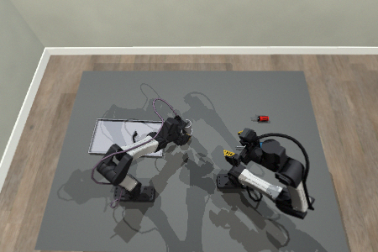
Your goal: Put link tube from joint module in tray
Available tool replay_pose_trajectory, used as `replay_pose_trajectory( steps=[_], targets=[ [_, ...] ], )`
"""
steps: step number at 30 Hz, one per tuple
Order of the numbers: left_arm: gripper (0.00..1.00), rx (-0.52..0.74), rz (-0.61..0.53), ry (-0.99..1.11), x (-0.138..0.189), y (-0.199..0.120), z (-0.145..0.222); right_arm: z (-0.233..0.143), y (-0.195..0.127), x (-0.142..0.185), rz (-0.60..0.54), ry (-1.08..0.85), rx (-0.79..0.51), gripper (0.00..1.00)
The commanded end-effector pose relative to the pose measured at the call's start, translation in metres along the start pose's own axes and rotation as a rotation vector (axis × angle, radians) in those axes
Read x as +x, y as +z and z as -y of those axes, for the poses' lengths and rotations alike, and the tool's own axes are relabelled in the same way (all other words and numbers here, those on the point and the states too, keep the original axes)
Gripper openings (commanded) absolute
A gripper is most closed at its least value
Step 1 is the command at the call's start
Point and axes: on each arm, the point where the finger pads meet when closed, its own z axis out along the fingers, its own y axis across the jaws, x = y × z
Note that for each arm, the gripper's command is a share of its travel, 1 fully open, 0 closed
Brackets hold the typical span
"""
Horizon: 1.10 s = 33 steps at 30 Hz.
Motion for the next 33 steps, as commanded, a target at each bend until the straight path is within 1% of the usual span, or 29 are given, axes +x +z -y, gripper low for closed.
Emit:
replay_pose_trajectory(
  steps=[1,2,5,7,8,9,11,13,19,24,29,33],
  targets=[
    [0.77,-0.013,0.054,0.006,-0.022,0.021,-0.002,0.001,-0.004,-0.006,0.018,0.011,0.004,1.0],
    [0.76,-0.013,0.055,0.01,-0.023,0.028,-0.002,0.001,-0.004,-0.006,0.018,0.011,0.003,1.0],
    [0.7,-0.006,0.055,0.009,-0.031,0.042,-0.002,0.001,-0.004,-0.006,0.018,0.011,0.003,1.0],
    [0.7,-0.006,0.055,0.009,-0.031,0.042,-0.002,0.001,-0.004,-0.006,0.018,0.011,0.003,1.0],
    [0.67,-0.006,0.059,0.008,-0.034,0.045,-0.002,0.001,-0.004,-0.006,0.018,0.011,0.003,1.0],
    [0.64,-0.006,0.059,0.008,-0.034,0.049,-0.002,0.001,-0.004,-0.006,0.018,0.011,0.003,1.0],
    [0.64,-0.005,0.051,0.007,-0.024,0.05,-0.002,0.0,-0.001,-0.004,0.009,0.005,0.0,1.0],
    [0.58,-0.004,0.049,0.008,-0.02,0.049,-0.001,0.0,-0.001,-0.004,0.009,0.005,0.0,1.0],
    [0.41,-0.004,0.055,0.008,-0.023,0.049,-0.001,0.0,-0.001,-0.004,0.009,0.005,0.0,1.0],
    [0.41,-0.004,0.059,0.008,-0.029,0.045,-0.001,0.002,-0.003,0.0,0.005,0.013,0.012,1.0],
    [0.41,-0.014,0.103,0.008,-0.043,0.04,-0.002,0.009,-0.002,0.026,-0.061,0.035,0.06,1.0],
    [0.41,-0.014,0.118,0.008,-0.05,0.034,-0.002,0.012,0.0,0.041,-0.092,0.044,0.08,1.0]
  ],
)
